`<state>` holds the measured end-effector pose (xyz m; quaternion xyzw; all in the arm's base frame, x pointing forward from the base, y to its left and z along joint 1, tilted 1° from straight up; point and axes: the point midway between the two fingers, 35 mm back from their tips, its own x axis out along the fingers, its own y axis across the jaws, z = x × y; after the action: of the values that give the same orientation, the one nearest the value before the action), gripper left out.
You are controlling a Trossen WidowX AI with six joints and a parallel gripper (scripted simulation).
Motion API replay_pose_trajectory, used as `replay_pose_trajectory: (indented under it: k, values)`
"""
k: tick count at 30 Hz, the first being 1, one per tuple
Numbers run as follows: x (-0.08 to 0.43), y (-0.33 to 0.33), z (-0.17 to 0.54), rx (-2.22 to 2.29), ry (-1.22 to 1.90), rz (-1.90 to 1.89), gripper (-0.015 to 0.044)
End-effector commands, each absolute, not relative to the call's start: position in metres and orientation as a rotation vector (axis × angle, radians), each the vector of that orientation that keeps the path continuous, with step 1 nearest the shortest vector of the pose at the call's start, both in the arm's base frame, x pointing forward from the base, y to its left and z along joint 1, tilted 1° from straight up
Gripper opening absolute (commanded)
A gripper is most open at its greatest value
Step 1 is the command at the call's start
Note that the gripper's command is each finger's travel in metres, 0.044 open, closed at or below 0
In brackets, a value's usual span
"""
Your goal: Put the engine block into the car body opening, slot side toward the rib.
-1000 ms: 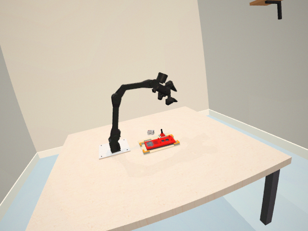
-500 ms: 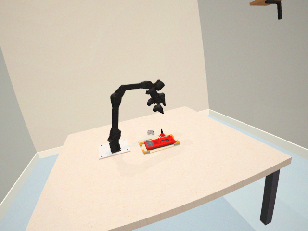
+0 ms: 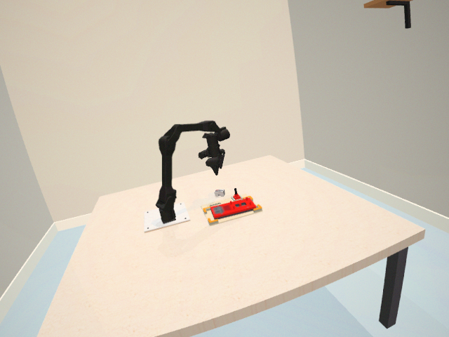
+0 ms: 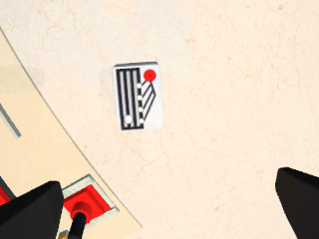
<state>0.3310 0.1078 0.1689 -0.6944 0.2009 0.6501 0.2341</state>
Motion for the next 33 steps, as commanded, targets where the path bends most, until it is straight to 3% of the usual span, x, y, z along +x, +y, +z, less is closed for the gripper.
replay_pose_trajectory:
  k: [1, 11, 33]
  values:
    - [0.32, 0.106, 0.166, -1.896, 0.586, 1.831, 0.044]
    - [0.322, 0.106, 0.098, -1.896, 0.586, 1.831, 0.044]
    - [0.319, 0.106, 0.066, -1.896, 0.586, 1.831, 0.044]
